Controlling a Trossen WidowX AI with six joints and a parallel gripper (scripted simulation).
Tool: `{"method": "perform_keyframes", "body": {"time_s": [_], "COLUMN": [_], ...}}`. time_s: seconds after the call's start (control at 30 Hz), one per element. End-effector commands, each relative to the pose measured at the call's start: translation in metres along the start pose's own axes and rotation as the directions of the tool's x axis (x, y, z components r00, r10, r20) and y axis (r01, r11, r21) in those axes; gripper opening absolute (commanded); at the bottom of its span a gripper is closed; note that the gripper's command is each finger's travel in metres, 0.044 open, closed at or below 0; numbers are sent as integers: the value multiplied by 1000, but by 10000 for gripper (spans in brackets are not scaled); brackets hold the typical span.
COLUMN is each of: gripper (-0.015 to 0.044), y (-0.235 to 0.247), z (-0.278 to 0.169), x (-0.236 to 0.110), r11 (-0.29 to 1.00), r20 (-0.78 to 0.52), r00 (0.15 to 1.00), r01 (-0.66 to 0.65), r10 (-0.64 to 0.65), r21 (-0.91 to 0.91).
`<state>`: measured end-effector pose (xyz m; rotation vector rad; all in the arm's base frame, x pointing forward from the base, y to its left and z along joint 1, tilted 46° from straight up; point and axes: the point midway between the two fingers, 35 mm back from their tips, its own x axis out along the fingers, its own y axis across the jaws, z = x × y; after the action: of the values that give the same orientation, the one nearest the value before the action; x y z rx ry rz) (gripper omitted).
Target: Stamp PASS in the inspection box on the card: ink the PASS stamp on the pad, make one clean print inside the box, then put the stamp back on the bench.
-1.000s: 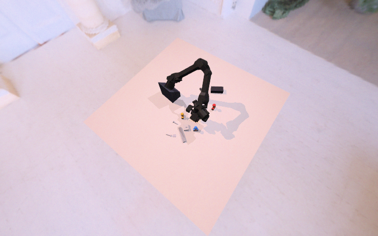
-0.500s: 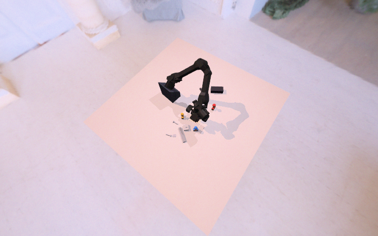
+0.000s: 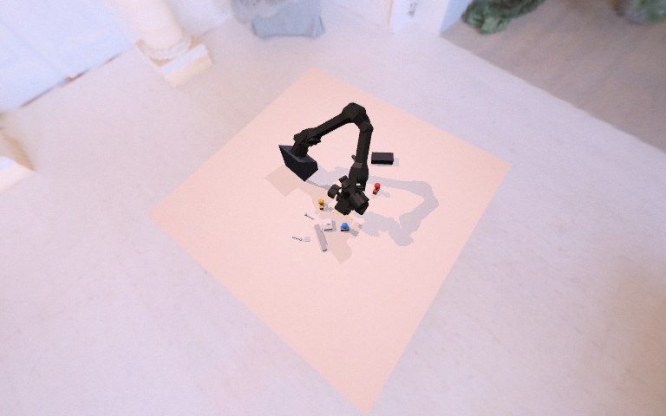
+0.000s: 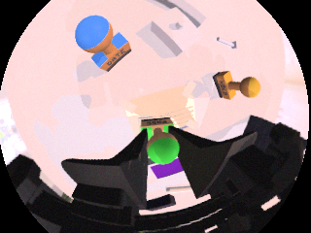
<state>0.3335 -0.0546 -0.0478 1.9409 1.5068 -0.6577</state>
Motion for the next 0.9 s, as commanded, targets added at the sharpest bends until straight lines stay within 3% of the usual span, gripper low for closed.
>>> {"method": "perform_keyframes", "body": {"time_s": [0.0, 0.87], "gripper": [0, 0], "y": [1, 2], "z": [0, 1], "x": [-2, -33], "r11": [1000, 1000], "r20": [1, 4], "r00": [1000, 1000], "r01": [-1, -1], "r10": [1, 1], "r21": [-5, -4]}}
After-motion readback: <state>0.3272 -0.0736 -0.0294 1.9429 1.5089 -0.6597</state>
